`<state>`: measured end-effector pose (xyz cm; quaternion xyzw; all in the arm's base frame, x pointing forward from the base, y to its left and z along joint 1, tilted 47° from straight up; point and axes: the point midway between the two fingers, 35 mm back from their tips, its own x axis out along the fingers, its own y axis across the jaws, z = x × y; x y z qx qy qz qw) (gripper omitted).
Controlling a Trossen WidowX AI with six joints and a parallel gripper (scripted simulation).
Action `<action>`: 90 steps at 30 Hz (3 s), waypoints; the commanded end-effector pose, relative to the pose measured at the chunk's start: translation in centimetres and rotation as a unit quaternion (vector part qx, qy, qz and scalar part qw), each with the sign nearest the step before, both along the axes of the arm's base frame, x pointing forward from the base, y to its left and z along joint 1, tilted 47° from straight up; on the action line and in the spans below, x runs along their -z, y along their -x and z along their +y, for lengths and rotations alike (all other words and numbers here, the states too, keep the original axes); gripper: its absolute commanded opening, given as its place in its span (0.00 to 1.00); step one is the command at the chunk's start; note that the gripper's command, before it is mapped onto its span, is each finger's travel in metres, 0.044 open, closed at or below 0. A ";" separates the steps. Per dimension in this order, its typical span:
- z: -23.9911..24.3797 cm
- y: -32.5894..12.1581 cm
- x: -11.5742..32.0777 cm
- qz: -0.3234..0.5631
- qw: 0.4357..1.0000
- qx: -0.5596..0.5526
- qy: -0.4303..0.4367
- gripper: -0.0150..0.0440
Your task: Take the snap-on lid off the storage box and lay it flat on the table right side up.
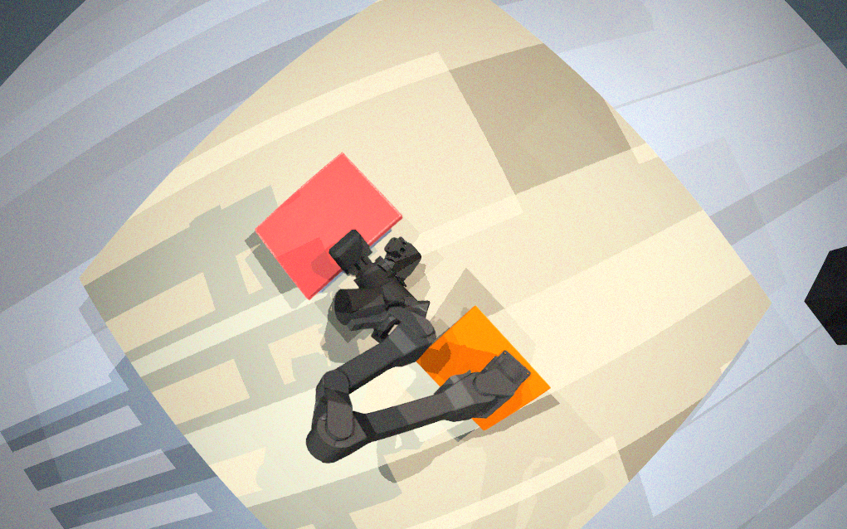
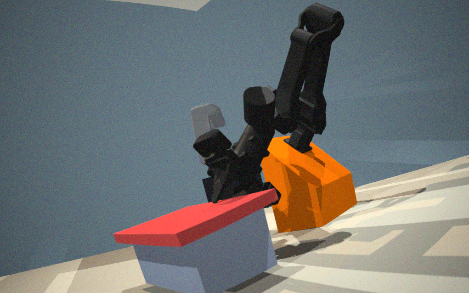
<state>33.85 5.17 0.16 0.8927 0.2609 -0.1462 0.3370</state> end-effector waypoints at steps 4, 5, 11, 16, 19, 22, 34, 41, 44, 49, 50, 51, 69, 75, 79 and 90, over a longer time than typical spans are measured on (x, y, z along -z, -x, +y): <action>0.0 -0.1 0.0 0.001 1.000 -0.001 0.000 0.25; 0.0 -0.1 0.0 0.001 1.000 -0.001 0.000 0.25; 0.0 -0.1 0.0 0.001 1.000 -0.001 0.000 0.25; -0.2 -0.1 -0.2 0.001 1.000 0.000 0.000 0.25; -0.5 -0.1 -0.5 0.001 1.000 0.000 0.001 0.25; -0.8 -0.1 -0.8 0.001 1.000 0.000 0.001 0.25; -2.0 -0.3 -1.8 0.000 1.000 0.000 0.001 0.25; -2.7 -0.5 -2.5 0.000 1.000 0.000 0.001 0.25; -3.0 -0.6 -2.8 0.000 1.000 0.000 0.001 0.25; -3.5 -0.8 -3.2 0.000 1.000 0.000 0.002 0.25; -3.6 -0.9 -3.3 0.000 1.000 0.000 0.002 0.25; -3.7 -0.9 -3.4 0.000 1.000 0.000 0.002 0.25; -5.6 -2.1 -5.0 -0.001 1.000 0.000 0.002 0.25; -6.2 -2.5 -5.6 -0.001 1.000 0.000 0.003 0.25; -6.6 -2.5 -5.9 -0.001 1.000 0.000 0.003 0.25; -7.7 -2.3 -6.9 -0.001 1.000 0.000 0.003 0.25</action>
